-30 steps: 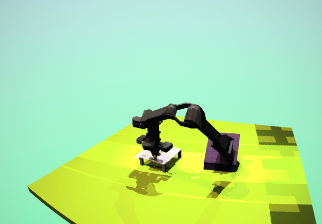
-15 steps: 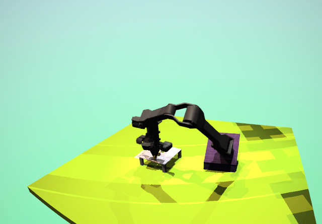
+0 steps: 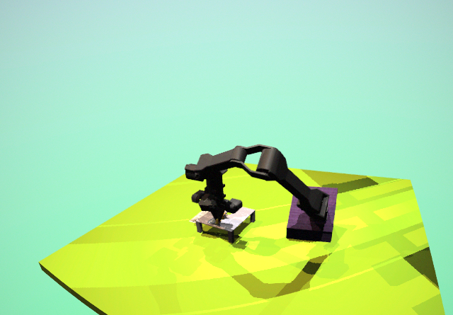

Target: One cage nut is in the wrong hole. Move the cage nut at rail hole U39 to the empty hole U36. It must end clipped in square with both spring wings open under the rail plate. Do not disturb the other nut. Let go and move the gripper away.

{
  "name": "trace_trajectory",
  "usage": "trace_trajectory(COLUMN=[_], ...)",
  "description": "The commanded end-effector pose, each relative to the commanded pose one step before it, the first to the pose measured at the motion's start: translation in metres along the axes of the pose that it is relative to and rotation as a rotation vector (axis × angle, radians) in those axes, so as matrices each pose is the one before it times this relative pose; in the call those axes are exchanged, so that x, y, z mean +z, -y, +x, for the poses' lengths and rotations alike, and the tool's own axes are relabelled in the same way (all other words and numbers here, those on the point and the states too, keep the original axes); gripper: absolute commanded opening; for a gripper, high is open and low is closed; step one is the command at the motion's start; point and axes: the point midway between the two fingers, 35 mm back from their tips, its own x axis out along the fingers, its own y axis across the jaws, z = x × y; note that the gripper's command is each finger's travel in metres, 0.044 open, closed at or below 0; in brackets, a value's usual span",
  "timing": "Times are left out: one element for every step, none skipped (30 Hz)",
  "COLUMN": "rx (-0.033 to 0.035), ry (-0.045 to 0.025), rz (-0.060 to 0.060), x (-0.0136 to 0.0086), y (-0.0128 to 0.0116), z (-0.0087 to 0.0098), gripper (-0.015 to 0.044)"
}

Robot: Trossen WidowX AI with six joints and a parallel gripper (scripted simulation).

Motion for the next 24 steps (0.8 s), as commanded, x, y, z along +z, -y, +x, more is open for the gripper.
trace_trajectory(rx=[0.01232,0.00018,0.00038,0.00017,0.0003,0.00044,0.00051,0.0006,0.00013,0.00022,0.00033,0.00037,0.00043,0.00052,0.00005,0.00011,0.00014,0.00004,0.00006,0.00009,0.00013,0.00013,0.00001,0.00002], ry=[0.00306,0.0,0.00001,0.0,0.00001,0.00001,0.00001,0.00001,0.0,0.0,0.0,0.0,0.00001,0.00001,0.0,0.0,0.0,0.0,0.0,0.0,0.0,0.0,0.0001,0.00015], rz=[-0.0002,0.0,0.0,0.0,0.0,0.0,0.0,0.0,0.0,0.0,0.0,0.0,0.0,0.0,0.0,0.0,0.0,0.0,0.0,0.0,0.0,0.0,0.0,0.0], x=[-0.00108,0.0,0.0,0.0,0.0,0.0,0.0,0.0,0.0,0.0,0.0,0.0,0.0,0.0,0.0,0.0,0.0,0.0,0.0,0.0,0.0,0.0,0.0,-0.00001], y=[0.00019,0.00003,0.00005,0.00004,0.00007,0.00011,0.00012,0.00014,0.00005,0.00009,0.00013,0.00015,0.00018,0.00021,0.00005,0.00011,0.00014,0.00006,0.0001,0.00015,0.00022,0.00021,0.00007,0.00011], z=[0.002,0.0,0.0,0.0,0.0,0.0,0.0,0.0,0.0,0.0,0.0,0.0,0.0,0.0,0.0,0.0,0.0,0.0,0.0,0.0,0.0,0.0,0.0,0.0], gripper=[0.0026,0.0026,0.0026,0.0026,0.0026,0.0026,0.0026,0.0026,0.0026,0.0026,0.0026,0.0026,0.0026,0.0026,0.0026,0.0026,0.0026,0.0026,0.0026,0.0026,0.0026,0.0026,0.0026,0.0026])
